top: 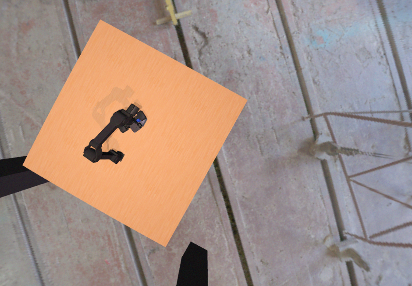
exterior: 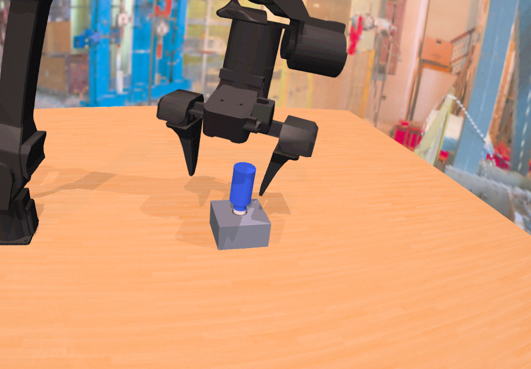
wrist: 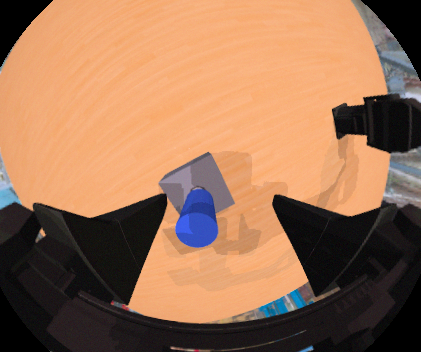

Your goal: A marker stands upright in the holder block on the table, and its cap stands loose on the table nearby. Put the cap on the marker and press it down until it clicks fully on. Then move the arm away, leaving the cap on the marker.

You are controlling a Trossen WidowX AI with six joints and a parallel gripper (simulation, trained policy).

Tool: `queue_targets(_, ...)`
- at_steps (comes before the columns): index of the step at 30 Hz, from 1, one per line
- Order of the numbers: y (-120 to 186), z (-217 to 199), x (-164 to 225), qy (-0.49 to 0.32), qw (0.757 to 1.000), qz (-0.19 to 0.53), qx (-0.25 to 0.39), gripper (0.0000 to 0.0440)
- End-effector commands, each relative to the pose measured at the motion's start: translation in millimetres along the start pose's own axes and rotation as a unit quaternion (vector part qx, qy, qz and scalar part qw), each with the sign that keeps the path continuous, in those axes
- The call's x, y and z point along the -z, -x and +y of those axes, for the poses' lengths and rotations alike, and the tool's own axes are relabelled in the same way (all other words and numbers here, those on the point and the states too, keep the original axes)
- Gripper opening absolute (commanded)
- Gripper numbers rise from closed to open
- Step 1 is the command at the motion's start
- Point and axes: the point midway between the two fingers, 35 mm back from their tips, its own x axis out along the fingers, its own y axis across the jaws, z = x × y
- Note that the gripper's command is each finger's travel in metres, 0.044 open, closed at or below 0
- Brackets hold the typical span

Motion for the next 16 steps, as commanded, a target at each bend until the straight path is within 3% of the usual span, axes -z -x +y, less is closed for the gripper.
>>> queue_targets(1, 14.4, 2.4, -1.0, -0.001, 1.000, 0.004, -0.019, 0.0440)
queue_targets(11, 36.4, 2.8, -5.1, -0.001, 0.999, 0.012, -0.049, 0.0436)
queue_targets(16, 44.2, 0.7, -8.2, 0.003, 0.998, 0.012, -0.058, 0.0398)
